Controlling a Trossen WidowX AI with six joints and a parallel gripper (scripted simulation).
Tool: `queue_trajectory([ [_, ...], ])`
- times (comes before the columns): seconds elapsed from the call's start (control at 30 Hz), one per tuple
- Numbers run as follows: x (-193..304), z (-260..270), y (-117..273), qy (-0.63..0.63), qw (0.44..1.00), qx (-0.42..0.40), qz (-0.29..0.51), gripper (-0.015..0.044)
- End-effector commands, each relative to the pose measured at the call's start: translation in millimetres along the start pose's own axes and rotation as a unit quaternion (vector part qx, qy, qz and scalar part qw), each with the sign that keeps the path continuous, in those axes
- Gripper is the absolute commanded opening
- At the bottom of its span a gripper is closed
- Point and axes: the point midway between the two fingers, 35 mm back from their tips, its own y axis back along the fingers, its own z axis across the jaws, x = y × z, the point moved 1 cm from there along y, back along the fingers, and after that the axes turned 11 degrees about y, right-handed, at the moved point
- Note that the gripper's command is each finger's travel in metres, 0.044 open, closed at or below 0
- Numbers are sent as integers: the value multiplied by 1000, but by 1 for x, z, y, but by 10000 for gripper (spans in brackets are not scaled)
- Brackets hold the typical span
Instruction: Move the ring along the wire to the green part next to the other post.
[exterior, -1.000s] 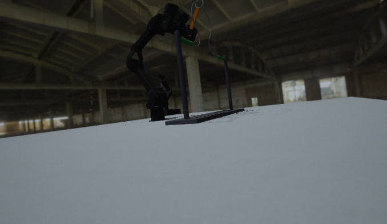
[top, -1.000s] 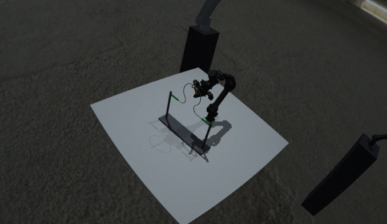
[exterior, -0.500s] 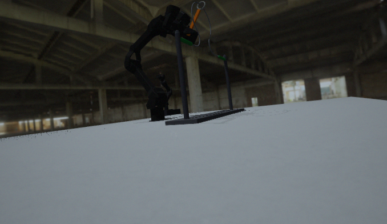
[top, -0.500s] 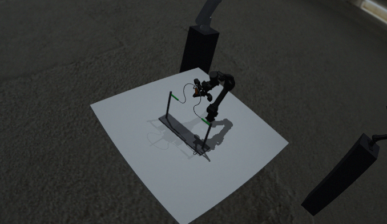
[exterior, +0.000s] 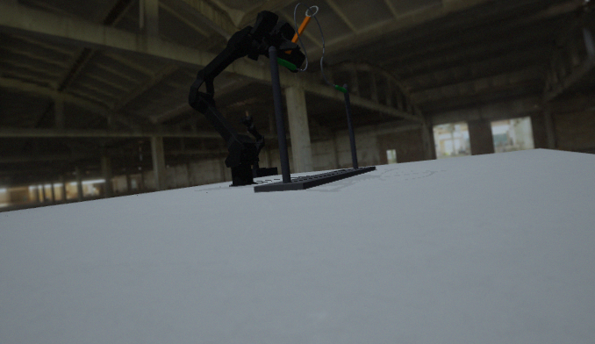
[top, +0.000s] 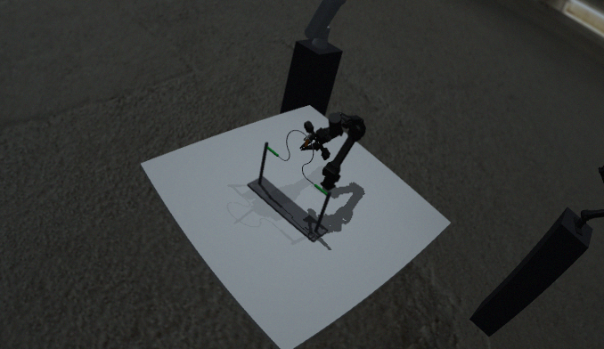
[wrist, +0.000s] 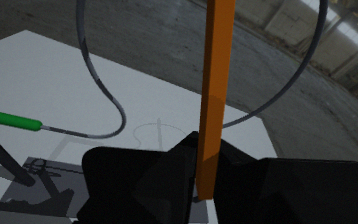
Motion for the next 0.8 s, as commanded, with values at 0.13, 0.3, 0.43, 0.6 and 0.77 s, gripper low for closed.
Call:
queue_trajectory([
  [0.13,1,-2,0,45,999,27,-1,-150],
  [0.3,1,-3,0,73,996,44,-2,-150],
  [0.43,1,-4,-1,95,994,56,-2,-150],
  [0.6,1,-5,-1,122,990,72,-3,-150],
  [0.77,1,-7,-1,149,985,88,-3,-150],
])
